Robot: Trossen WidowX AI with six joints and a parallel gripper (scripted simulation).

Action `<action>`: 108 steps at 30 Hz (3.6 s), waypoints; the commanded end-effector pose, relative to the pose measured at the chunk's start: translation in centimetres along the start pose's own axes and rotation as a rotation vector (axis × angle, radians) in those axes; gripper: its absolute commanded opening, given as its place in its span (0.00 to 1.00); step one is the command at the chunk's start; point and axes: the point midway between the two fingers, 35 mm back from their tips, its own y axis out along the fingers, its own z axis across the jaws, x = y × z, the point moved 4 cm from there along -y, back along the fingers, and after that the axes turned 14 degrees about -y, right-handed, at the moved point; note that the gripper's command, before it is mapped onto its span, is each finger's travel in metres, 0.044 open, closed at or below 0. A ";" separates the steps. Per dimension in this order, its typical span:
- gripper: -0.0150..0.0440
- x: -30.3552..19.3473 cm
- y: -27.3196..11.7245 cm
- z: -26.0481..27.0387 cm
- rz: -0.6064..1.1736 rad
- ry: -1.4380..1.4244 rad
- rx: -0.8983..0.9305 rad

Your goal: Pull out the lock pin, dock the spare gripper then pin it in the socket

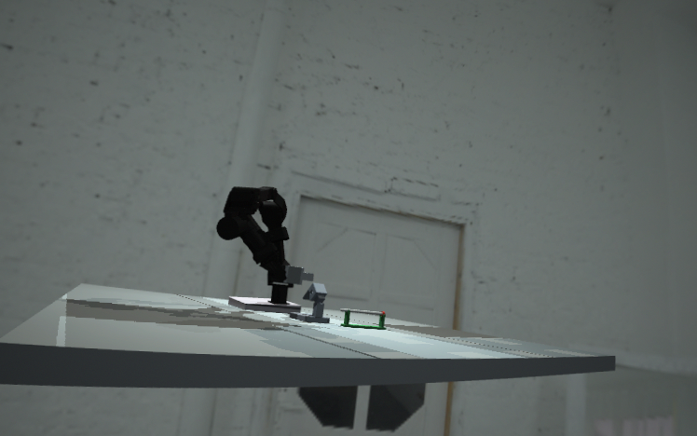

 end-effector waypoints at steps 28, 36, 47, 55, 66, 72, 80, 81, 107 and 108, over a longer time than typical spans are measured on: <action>0.25 2.9 1.2 0.1 0.055 0.000 0.068; 0.25 4.9 2.7 0.5 0.111 0.004 0.130; 0.25 7.6 4.8 1.4 0.196 0.005 0.208; 0.25 9.5 6.3 2.3 0.269 0.001 0.257; 0.25 12.2 8.2 3.8 0.383 -0.010 0.308; 0.25 13.6 9.2 4.8 0.448 -0.020 0.325; 0.25 15.3 10.3 6.2 0.536 -0.040 0.336; 0.25 15.5 10.4 6.5 0.549 -0.043 0.339; 0.25 18.8 12.5 12.1 0.853 -0.031 0.290; 0.25 18.8 12.5 12.4 0.869 -0.033 0.286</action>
